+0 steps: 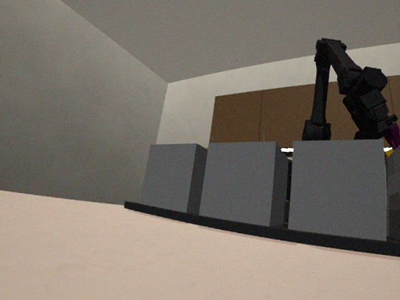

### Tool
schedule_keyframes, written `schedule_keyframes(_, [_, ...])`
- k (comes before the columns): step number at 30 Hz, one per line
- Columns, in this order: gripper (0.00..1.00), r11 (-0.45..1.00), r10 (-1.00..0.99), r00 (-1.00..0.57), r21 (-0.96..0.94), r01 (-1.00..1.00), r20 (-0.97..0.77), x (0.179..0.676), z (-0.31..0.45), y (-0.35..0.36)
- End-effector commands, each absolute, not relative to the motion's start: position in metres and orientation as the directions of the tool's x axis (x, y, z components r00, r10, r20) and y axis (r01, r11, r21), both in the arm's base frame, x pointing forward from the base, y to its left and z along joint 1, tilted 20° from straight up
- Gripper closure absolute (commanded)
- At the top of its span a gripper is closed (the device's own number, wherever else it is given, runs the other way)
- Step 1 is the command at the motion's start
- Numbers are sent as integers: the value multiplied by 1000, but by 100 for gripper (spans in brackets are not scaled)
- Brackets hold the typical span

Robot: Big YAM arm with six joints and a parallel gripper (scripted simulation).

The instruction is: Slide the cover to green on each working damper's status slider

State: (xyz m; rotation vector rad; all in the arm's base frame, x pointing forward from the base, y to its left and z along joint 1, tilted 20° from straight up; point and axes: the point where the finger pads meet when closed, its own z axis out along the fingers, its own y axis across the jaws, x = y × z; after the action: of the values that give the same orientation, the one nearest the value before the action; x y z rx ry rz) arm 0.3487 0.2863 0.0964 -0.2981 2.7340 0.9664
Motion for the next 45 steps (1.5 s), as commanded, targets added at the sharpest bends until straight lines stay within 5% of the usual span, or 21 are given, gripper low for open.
schedule_keyframes(1, [64, 756, -111, -946, 592, -280, -306, 351, 114, 278])
schedule_keyframes(32, [64, 764, -115, -947, 582, -277, -301, 354, 162, 259])
schedule_keyframes(45, [64, 878, -112, -944, 414, -240, -309, 396, 203, 296])
